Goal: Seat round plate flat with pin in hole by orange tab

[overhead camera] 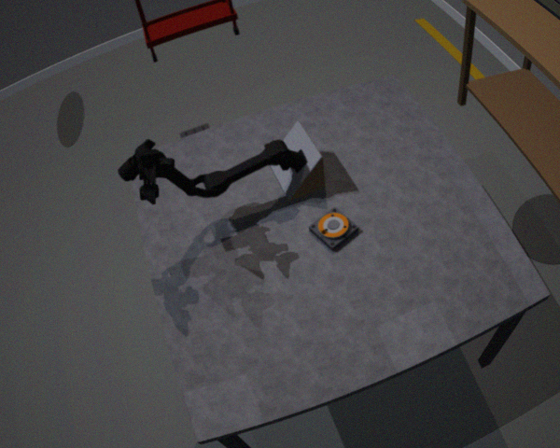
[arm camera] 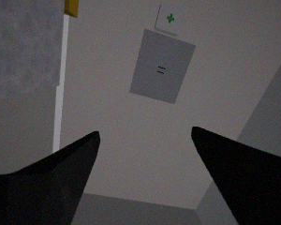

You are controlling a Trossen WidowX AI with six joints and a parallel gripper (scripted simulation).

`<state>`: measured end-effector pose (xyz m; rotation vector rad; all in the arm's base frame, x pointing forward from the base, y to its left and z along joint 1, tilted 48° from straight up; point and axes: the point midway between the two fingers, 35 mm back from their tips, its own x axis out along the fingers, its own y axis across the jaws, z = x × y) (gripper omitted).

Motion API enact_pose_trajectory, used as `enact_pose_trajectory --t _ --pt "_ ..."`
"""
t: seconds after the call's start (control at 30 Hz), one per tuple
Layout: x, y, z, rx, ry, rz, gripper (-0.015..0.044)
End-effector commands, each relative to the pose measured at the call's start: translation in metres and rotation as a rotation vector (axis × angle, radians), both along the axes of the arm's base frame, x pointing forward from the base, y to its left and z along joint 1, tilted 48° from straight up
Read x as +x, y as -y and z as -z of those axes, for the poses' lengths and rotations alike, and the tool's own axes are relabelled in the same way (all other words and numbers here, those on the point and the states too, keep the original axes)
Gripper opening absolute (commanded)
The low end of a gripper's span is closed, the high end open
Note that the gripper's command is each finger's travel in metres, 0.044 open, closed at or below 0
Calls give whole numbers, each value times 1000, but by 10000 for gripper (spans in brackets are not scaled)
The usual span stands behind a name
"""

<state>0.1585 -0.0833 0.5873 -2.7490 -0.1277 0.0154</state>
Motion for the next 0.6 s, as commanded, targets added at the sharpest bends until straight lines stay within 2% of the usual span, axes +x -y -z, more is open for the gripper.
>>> enact_pose_trajectory --t 0.0,0.07,0.13,0.27,0.47,0.5,0.57 --pt "-1 -3 -1 -19 8 6 374" --pt "-7 -25 -6 -176 63 51 321" --pt "-10 -70 -6 -466 110 101 269" --pt "-7 -98 -2 -644 130 125 164" --pt "17 -182 30 -1206 154 152 6" --pt "23 -193 38 -1297 145 152 0" --pt "28 -198 41 -1347 143 165 0"
